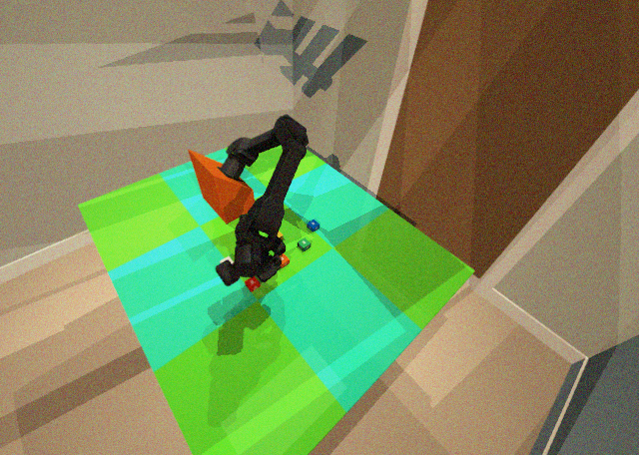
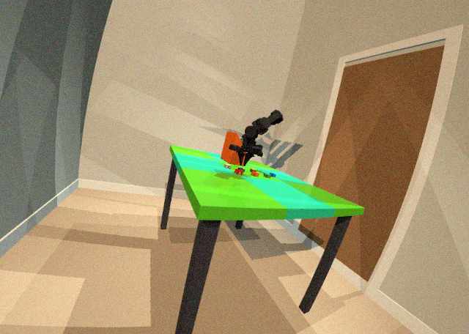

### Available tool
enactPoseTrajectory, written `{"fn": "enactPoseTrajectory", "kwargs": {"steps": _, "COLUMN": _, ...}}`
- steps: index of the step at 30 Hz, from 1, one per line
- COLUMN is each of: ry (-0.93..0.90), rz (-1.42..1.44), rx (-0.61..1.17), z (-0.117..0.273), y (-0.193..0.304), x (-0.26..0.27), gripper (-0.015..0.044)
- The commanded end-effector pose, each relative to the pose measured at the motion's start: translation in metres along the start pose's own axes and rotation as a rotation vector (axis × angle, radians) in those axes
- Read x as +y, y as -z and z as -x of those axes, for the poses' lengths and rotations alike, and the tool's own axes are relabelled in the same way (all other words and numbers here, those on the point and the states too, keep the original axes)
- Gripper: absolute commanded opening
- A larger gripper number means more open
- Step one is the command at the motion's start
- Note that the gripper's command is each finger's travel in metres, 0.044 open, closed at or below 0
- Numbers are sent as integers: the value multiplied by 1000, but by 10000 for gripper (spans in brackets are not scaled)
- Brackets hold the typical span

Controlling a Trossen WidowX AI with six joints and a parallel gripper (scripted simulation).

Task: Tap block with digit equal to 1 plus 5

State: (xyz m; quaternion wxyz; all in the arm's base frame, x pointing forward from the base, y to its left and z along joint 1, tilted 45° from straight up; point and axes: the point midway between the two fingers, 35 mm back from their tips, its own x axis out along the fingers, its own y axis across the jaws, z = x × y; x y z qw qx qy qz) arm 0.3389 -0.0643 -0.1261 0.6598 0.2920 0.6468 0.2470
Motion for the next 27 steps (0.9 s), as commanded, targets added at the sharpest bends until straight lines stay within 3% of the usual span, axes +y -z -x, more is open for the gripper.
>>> {"fn": "enactPoseTrajectory", "kwargs": {"steps": 1, "ry": 18, "rz": 16, "rx": -11, "z": 21, "y": -13, "x": 52, "gripper": 177}}
{"fn": "enactPoseTrajectory", "kwargs": {"steps": 10, "ry": 27, "rz": 13, "rx": -14, "z": 54, "y": 7, "x": 189, "gripper": 400}}
{"fn": "enactPoseTrajectory", "kwargs": {"steps": 20, "ry": -4, "rz": 15, "rx": -9, "z": 75, "y": 88, "x": 308, "gripper": 400}}
{"fn": "enactPoseTrajectory", "kwargs": {"steps": 27, "ry": -11, "rz": 15, "rx": -6, "z": 78, "y": 103, "x": 320, "gripper": 400}}
